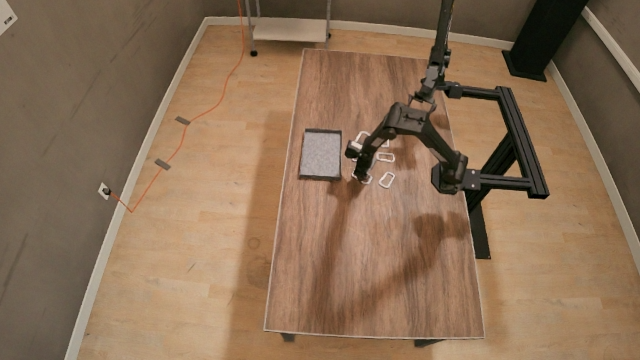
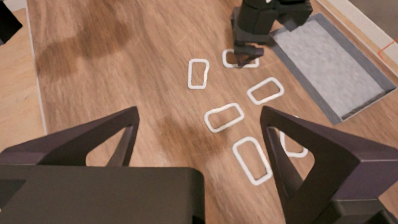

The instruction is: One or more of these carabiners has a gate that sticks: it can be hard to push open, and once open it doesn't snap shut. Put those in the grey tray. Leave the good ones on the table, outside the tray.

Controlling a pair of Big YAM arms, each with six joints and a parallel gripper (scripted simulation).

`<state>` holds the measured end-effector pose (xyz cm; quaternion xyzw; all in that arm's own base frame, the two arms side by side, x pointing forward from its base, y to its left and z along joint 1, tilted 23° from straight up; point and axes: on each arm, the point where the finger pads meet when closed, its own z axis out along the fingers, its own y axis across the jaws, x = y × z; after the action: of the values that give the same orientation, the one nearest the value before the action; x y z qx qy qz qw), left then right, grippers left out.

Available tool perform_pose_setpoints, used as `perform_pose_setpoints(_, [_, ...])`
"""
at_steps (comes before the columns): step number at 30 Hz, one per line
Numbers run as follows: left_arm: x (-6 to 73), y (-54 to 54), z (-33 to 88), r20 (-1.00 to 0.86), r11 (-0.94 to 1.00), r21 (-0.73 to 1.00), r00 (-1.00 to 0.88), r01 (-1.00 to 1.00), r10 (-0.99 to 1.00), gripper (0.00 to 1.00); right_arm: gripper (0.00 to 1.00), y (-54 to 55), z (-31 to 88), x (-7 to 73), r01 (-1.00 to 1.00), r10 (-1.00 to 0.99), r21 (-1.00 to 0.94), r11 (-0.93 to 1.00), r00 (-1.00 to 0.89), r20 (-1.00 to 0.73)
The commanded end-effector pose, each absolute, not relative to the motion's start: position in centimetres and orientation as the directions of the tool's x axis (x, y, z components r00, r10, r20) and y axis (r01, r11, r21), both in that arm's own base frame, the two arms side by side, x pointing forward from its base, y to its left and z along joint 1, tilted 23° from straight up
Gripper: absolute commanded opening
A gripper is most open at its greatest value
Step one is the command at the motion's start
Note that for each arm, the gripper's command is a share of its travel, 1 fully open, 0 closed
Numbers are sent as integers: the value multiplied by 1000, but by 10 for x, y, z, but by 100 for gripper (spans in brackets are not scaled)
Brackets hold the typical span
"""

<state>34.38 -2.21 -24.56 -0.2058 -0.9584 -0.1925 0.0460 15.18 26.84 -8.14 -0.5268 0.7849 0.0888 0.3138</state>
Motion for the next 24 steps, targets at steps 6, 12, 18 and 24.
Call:
perform_pose_setpoints(6, [360, -19, -263, 147, 849, 358, -922, 388, 359, 83, 100, 283, -75, 157, -879, -747, -186, 439, -242, -619])
perform_pose_setpoints(12, [360, -17, -268, 151, 845, 356, -917, 398, 369, 83, 100, 283, -75, 157, -879, -747, -186, 439, -242, -619])
perform_pose_setpoints(18, [365, -16, -266, 139, 848, 359, -920, 391, 365, 83, 100, 283, -75, 157, -879, -747, -186, 439, -242, -619])
perform_pose_setpoints(24, [367, -17, -264, 135, 848, 359, -921, 389, 366, 83, 100, 283, -75, 157, -879, -747, -186, 439, -242, -619])
